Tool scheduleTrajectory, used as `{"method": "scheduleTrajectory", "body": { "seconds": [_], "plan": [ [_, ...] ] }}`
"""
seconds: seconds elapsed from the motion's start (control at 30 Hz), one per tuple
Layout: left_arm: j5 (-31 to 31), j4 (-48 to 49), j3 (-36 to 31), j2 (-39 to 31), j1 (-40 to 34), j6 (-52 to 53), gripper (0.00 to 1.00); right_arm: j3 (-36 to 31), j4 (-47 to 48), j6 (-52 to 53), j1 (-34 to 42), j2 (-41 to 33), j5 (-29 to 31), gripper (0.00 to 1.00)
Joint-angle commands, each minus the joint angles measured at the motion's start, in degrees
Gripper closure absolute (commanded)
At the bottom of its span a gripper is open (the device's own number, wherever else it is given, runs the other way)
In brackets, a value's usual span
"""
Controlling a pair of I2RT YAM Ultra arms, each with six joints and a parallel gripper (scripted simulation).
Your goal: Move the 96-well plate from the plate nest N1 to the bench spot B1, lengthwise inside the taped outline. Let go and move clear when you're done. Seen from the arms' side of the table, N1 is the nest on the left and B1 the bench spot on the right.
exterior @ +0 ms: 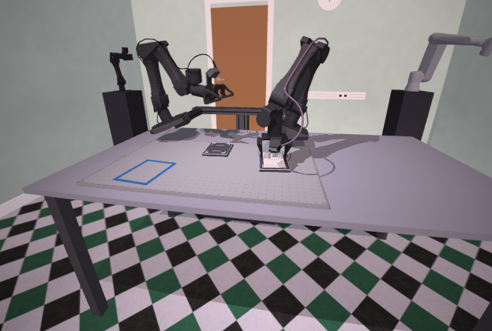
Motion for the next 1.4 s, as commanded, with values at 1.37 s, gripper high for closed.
{"method": "scheduleTrajectory", "body": {
  "seconds": [1.37],
  "plan": [
    [0.6, -6.5, 2.8, -4.5, -2.3, -1.9, 0.22, 0.3, 1.0, 0.5, 1.0, 0.2, 0.4, 0.00]
  ]
}}
